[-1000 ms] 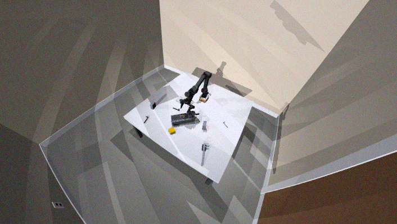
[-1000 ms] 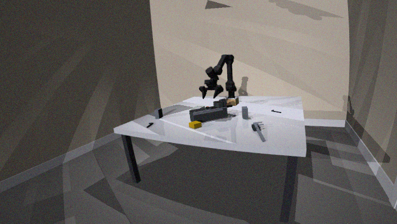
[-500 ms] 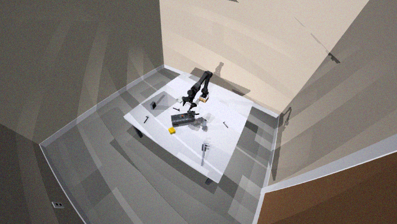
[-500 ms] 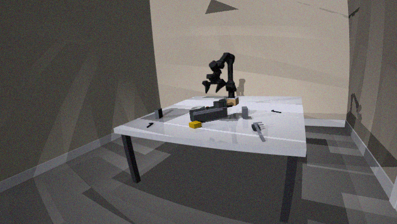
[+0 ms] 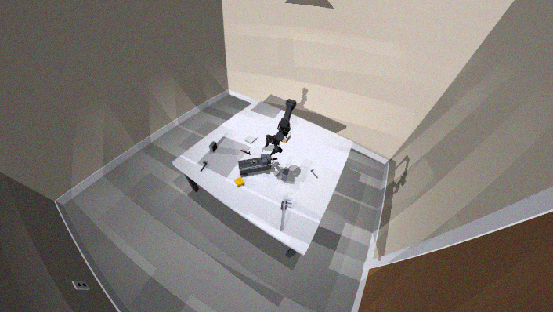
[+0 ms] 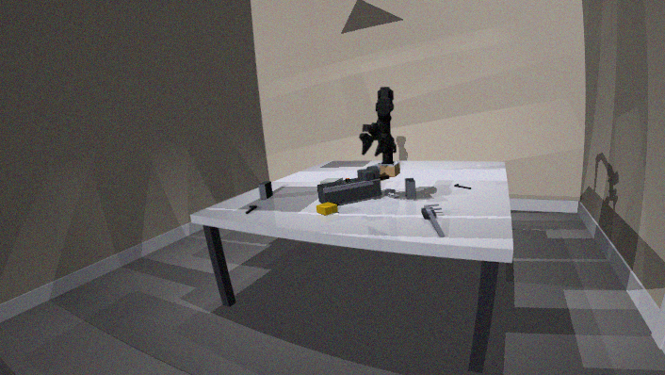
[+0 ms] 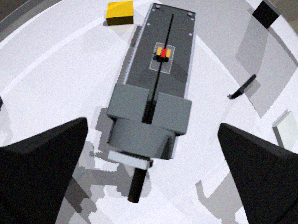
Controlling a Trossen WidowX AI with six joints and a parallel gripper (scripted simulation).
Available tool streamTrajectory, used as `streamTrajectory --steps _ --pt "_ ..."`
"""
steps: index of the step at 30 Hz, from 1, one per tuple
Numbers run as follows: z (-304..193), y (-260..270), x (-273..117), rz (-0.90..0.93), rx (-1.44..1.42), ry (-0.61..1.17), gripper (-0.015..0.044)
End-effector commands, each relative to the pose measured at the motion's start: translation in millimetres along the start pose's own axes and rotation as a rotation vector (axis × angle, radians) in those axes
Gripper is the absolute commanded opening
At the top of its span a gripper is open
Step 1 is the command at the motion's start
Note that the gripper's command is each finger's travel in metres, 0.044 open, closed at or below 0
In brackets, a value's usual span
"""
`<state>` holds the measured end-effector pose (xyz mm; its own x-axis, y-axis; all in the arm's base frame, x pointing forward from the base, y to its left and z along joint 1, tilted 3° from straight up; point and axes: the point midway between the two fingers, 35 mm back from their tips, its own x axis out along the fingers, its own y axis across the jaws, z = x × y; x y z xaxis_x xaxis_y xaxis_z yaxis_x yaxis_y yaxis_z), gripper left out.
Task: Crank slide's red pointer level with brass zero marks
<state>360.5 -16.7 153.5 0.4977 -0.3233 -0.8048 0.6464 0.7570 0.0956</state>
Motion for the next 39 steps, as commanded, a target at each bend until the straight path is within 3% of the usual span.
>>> streamTrajectory --steps 1,9,16,33,39 --pt "-13.0 6.3 -14.3 -0.062 0.056 -0.035 0.0440" --pt "-32.6 14.8 -43.6 -0.138 0.142 -0.147 0.0440" --pt "-34.4 15.6 -45.5 -0.141 0.148 -0.159 0.0440" --pt "-87.8 15.4 29.0 -0.141 0.148 -0.159 0.0440" --pt "-93.1 14.0 35.1 -0.142 0.148 -0.159 0.0440"
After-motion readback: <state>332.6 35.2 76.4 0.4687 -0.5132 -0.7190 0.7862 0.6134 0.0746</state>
